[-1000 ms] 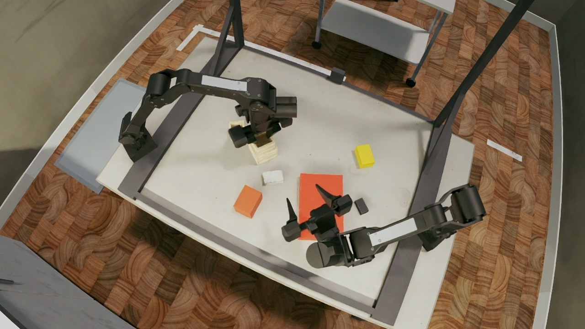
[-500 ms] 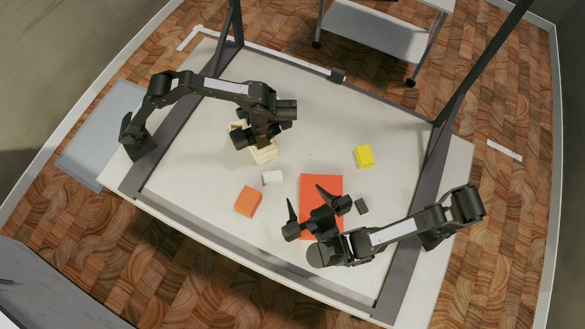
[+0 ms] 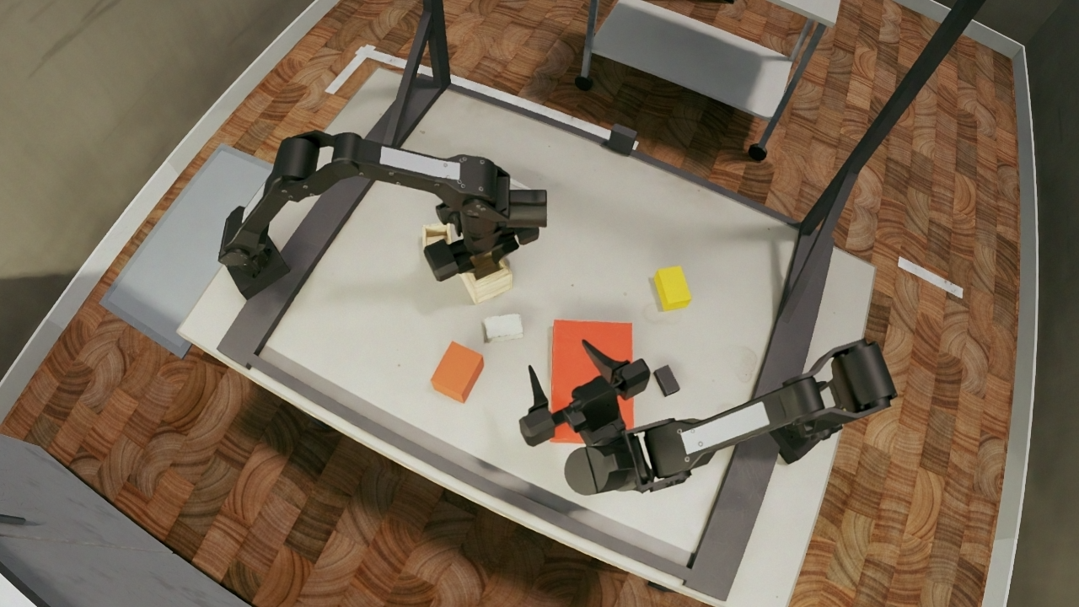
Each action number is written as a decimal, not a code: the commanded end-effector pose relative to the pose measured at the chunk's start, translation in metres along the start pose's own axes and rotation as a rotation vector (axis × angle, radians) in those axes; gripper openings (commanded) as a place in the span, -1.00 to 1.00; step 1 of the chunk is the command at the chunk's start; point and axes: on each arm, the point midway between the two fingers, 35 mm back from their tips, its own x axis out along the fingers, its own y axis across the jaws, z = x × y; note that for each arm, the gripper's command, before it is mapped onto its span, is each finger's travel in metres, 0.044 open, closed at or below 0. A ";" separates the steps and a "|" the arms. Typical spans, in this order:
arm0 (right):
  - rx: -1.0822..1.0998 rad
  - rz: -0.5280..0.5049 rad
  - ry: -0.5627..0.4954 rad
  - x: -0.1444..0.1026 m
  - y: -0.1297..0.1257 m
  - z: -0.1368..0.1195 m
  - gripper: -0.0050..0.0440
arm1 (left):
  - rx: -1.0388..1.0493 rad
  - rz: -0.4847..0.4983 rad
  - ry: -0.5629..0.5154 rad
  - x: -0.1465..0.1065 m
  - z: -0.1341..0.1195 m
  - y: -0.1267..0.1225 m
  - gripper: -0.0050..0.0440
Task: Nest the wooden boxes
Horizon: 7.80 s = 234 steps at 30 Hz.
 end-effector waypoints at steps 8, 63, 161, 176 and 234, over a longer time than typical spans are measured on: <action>-0.002 0.000 -0.001 0.011 0.000 -0.001 0.28 | 0.017 0.002 -0.007 -0.001 0.007 0.001 0.84; 0.003 -0.025 0.013 0.002 -0.003 -0.002 -0.48 | 0.017 0.002 -0.007 -0.001 0.007 0.001 0.84; 2.268 -0.030 -0.023 -0.063 0.008 0.035 -1.00 | -0.557 0.132 0.341 0.064 0.000 -0.036 0.84; 2.128 -0.028 -0.021 -0.050 0.020 0.062 -1.00 | -0.890 0.328 0.690 0.073 -0.017 -0.093 0.84; 1.911 -0.005 -0.005 0.027 0.046 0.103 -0.31 | -0.976 0.875 1.233 0.001 -0.019 -0.183 0.84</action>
